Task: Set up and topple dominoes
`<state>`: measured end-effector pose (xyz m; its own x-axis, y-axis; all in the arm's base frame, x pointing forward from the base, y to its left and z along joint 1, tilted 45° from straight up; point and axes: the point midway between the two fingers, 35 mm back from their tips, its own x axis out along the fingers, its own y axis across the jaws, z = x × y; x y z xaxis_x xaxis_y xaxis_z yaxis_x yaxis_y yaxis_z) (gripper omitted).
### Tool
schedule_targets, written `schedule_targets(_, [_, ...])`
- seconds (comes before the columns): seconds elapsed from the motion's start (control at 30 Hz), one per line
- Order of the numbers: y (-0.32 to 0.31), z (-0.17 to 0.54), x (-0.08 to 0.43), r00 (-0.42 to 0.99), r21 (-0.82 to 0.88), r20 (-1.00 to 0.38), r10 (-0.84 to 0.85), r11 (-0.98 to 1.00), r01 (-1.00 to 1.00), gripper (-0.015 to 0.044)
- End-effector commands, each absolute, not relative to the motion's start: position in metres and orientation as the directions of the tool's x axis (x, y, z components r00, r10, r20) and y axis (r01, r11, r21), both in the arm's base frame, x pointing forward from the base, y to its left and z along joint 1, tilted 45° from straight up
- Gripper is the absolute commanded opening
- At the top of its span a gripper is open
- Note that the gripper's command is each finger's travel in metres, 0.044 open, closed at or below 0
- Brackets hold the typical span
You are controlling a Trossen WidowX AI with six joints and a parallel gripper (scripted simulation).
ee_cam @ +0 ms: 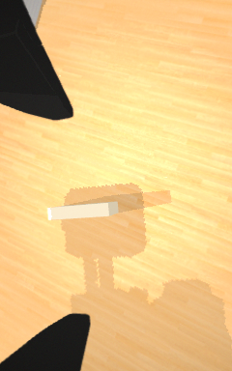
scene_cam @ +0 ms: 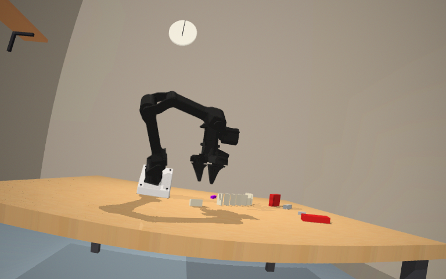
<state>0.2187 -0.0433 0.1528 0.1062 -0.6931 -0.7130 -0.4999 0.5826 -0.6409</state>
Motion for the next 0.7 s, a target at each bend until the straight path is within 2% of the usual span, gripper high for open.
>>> schedule_targets(0.0, [-0.050, 0.153, 0.213, 0.109, -0.645, -0.709, -0.697, 0.577, -0.501, 0.0440])
schedule_targets(0.4, [-0.095, 0.110, 0.219, 0.111, -0.647, -0.707, -0.699, 0.576, -0.500, 0.0440])
schedule_targets(0.67, [-0.102, 0.104, 0.220, 0.111, -0.648, -0.706, -0.699, 0.575, -0.500, 0.0440])
